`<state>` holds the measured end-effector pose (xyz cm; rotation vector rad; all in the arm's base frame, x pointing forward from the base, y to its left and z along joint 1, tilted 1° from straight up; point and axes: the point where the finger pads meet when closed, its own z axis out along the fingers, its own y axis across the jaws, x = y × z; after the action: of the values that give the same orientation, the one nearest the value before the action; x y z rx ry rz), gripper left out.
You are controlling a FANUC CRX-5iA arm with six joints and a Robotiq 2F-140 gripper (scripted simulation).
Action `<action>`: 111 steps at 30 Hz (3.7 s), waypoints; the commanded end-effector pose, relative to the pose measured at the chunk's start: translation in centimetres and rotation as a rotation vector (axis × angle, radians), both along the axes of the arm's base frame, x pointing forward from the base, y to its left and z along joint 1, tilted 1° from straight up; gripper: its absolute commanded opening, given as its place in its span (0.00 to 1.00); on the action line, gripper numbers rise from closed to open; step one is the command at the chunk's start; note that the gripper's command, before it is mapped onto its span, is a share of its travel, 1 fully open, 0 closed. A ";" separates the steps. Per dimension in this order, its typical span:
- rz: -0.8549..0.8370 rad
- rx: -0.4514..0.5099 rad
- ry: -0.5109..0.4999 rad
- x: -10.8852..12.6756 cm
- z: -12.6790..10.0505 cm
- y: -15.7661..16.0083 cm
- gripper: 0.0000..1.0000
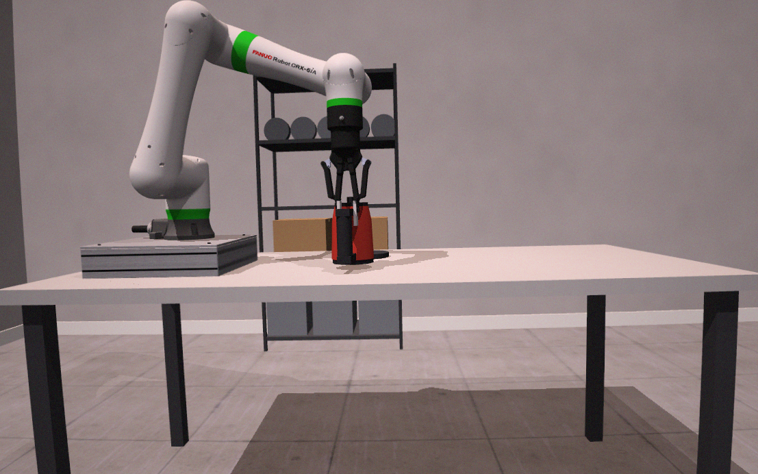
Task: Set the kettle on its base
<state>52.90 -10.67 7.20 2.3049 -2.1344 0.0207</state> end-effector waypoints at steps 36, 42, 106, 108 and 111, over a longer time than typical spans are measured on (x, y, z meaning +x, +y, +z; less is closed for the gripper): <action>0.000 0.000 0.000 0.0 3.2 0.0 0.00; 0.000 0.000 0.000 0.0 3.2 0.0 0.00; 0.000 0.000 0.000 -0.3 3.2 3.3 0.00; 0.000 0.000 0.000 -0.3 3.2 3.8 0.00; 0.000 0.000 0.000 -0.3 3.2 4.5 0.00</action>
<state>52.59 -6.93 10.35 2.3051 -2.1341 0.0202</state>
